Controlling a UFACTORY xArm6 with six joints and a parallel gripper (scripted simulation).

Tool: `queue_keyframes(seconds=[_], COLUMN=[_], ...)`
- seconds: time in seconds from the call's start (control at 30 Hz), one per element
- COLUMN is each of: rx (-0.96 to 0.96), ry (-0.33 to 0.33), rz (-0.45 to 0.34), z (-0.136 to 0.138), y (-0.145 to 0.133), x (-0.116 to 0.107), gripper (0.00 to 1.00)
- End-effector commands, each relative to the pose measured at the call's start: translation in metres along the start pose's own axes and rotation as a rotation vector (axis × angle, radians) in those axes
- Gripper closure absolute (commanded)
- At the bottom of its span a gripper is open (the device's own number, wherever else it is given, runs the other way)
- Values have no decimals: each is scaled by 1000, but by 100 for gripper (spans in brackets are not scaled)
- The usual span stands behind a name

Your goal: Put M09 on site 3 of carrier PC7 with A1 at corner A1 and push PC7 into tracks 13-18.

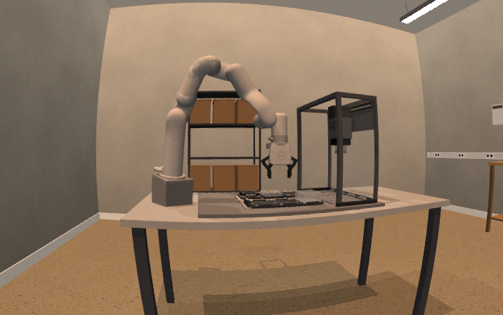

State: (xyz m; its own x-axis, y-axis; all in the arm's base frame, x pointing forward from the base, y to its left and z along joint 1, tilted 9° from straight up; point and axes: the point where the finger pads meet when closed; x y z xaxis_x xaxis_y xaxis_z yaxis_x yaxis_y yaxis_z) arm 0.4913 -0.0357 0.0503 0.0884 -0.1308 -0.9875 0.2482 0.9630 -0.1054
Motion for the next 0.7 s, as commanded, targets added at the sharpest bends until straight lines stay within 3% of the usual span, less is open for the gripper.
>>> queue_keyframes(seconds=[0.0, 0.67], rx=[0, 0], ry=[-5, -5], rz=[1, 1], z=[2, 2], y=[0, 0], x=[6, 36], gripper=[0, 0])
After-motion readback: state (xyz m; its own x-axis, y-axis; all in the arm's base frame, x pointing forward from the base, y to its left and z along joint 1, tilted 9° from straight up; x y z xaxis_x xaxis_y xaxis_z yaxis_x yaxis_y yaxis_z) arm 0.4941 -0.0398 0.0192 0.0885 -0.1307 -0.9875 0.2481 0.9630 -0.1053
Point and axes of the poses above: the point where the finger pads meet when closed, its own x axis out along the fingers, its own z axis across the jaws, y = z × x, and after that the axes turned 14 degrees about x, right-handed
